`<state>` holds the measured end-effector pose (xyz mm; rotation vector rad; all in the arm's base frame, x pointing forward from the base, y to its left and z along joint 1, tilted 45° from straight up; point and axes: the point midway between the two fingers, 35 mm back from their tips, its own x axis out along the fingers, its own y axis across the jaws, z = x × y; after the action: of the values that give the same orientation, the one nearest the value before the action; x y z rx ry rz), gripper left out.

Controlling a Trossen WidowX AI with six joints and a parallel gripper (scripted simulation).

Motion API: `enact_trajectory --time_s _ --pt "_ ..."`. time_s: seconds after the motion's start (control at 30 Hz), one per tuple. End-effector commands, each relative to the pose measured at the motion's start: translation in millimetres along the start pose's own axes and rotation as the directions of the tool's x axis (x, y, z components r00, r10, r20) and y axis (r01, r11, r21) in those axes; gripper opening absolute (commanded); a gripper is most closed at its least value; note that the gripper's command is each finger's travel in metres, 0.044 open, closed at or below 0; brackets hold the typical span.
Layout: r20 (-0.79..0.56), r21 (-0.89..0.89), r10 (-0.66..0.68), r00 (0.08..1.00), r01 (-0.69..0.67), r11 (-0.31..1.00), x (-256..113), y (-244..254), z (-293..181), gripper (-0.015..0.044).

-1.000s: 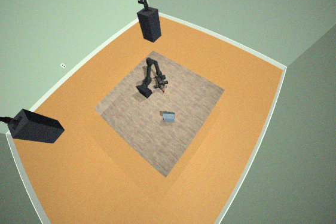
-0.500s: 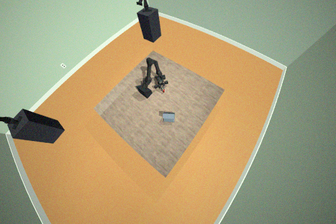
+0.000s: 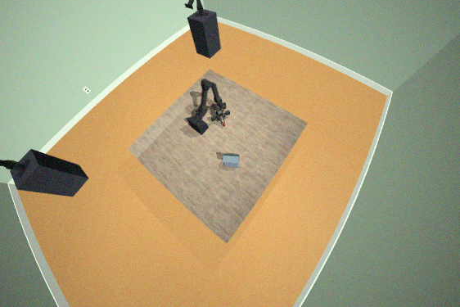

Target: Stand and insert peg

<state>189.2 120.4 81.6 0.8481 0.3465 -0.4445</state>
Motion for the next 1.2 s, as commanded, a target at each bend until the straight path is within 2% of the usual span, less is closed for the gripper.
enact_trajectory --time_s 0.0,1.17 --pt "-0.001 0.0 0.0 1.0 0.0 1.0 -1.0 -0.1 -2.4 0.0049" --pt "0.024 0.012 0.0 1.0 -0.001 1.0 -6.8 0.1 -4.4 0.0049"
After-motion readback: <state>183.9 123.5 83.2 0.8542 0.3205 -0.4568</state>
